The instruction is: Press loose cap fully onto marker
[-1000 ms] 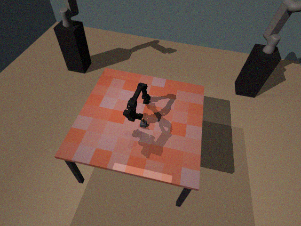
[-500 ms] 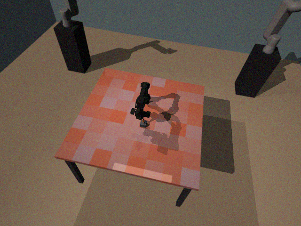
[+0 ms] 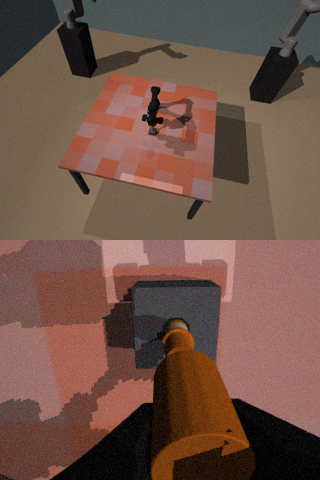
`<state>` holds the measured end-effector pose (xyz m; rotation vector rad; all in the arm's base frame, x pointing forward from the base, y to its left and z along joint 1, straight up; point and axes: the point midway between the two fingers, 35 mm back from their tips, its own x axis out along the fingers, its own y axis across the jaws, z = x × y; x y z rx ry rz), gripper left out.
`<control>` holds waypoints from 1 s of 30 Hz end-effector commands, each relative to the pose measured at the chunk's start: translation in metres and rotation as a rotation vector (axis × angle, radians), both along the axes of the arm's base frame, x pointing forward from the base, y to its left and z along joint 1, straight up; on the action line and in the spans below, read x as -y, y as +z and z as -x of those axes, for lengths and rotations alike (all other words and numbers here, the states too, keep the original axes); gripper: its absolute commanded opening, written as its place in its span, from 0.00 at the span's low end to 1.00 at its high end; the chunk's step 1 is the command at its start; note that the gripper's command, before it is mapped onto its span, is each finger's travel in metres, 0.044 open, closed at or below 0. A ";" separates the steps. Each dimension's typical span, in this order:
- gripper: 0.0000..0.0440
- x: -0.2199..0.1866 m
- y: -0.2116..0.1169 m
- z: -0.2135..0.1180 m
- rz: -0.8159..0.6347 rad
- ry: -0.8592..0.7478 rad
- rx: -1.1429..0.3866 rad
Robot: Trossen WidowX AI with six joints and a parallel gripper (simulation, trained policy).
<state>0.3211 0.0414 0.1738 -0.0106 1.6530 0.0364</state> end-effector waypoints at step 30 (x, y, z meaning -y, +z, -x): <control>0.29 0.002 -0.072 0.015 -0.005 0.062 -0.113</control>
